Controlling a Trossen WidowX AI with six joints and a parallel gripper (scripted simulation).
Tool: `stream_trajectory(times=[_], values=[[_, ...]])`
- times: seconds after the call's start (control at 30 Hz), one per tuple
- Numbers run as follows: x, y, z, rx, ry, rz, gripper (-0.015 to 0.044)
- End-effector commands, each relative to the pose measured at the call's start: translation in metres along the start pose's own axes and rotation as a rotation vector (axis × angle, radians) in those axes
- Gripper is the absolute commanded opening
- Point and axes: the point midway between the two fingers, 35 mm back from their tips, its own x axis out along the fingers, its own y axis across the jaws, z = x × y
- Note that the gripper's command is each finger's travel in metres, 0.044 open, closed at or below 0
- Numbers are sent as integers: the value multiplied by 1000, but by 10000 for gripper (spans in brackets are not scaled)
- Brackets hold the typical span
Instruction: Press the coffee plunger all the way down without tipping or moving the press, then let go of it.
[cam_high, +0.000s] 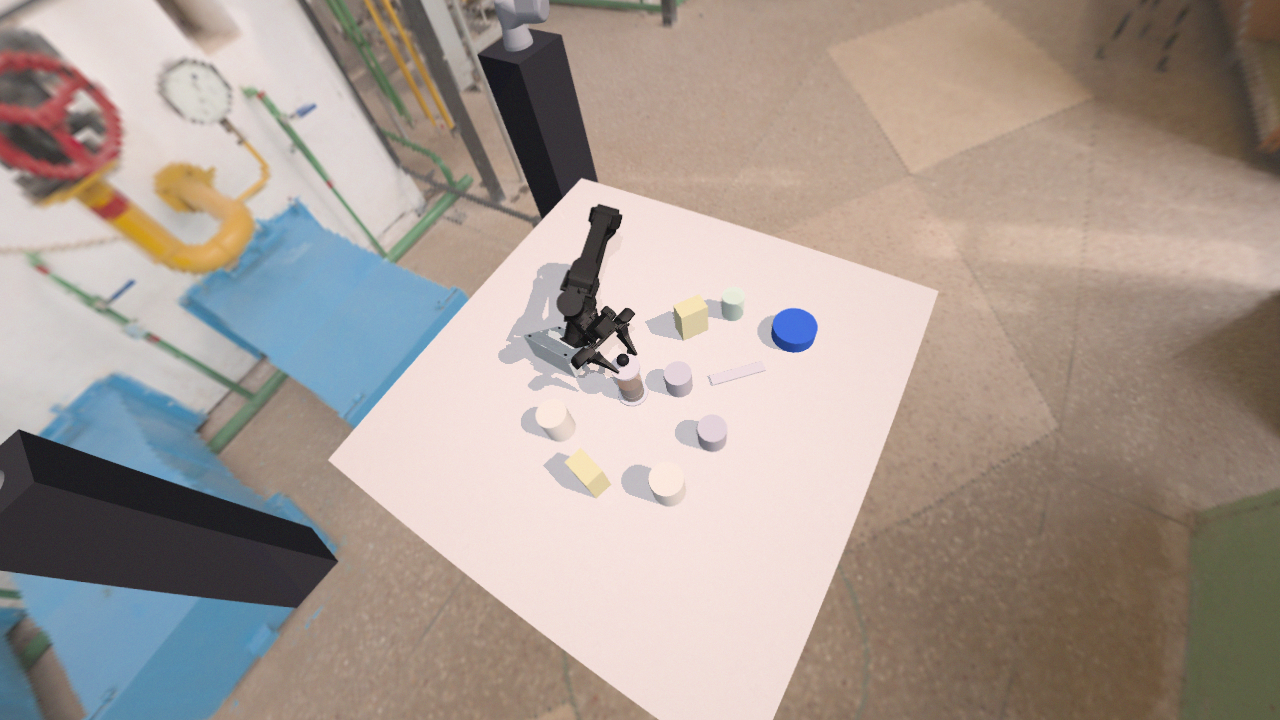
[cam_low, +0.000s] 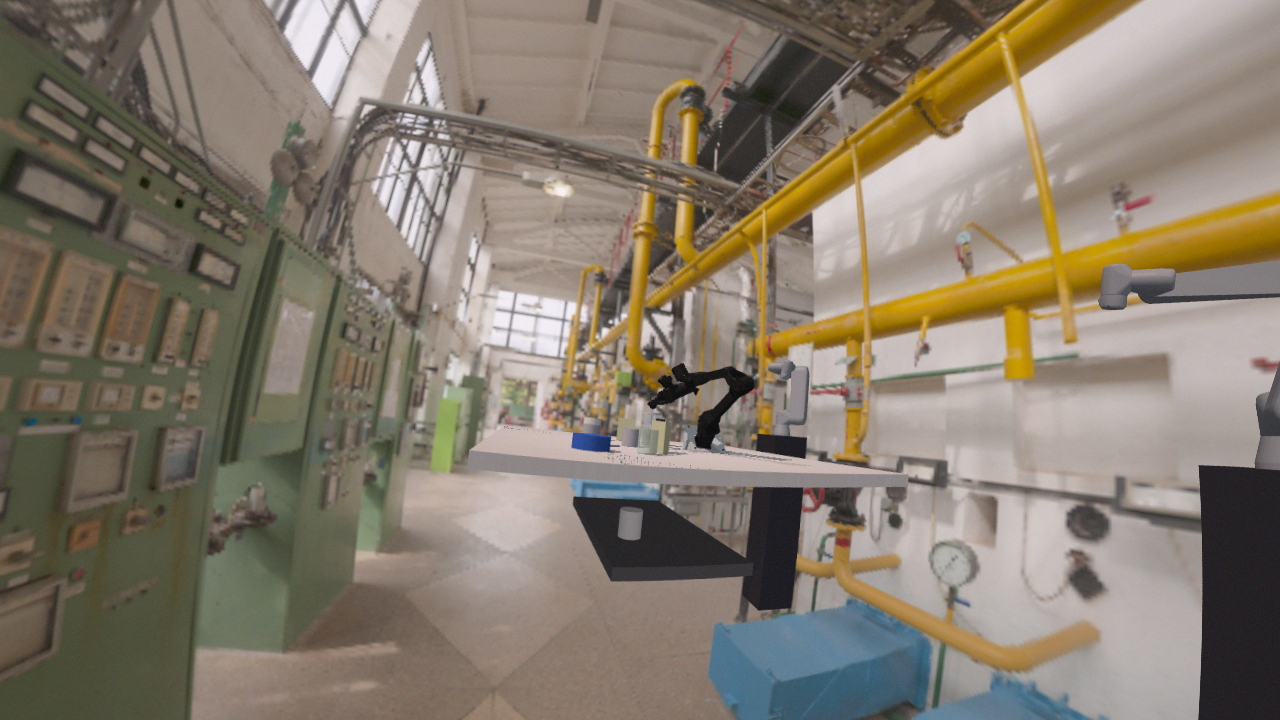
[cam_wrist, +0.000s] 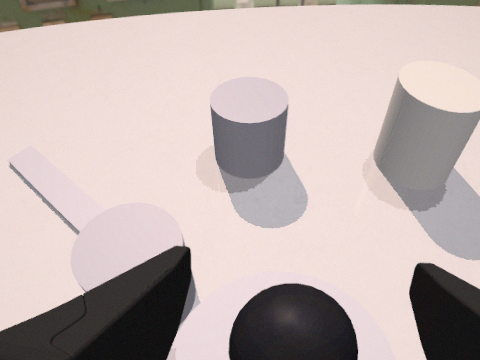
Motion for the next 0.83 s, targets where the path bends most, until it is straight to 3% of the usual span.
stream_trajectory(times=[0.0,0.07,0.27,0.57,0.8], values=[[0,-1,0,-2,1,-5,391],[0,-1,0,-2,1,-5,440],[-5,-1,7,-1,4,-7,440],[-49,1,61,9,15,-6,440],[-49,1,61,9,15,-6,440]])
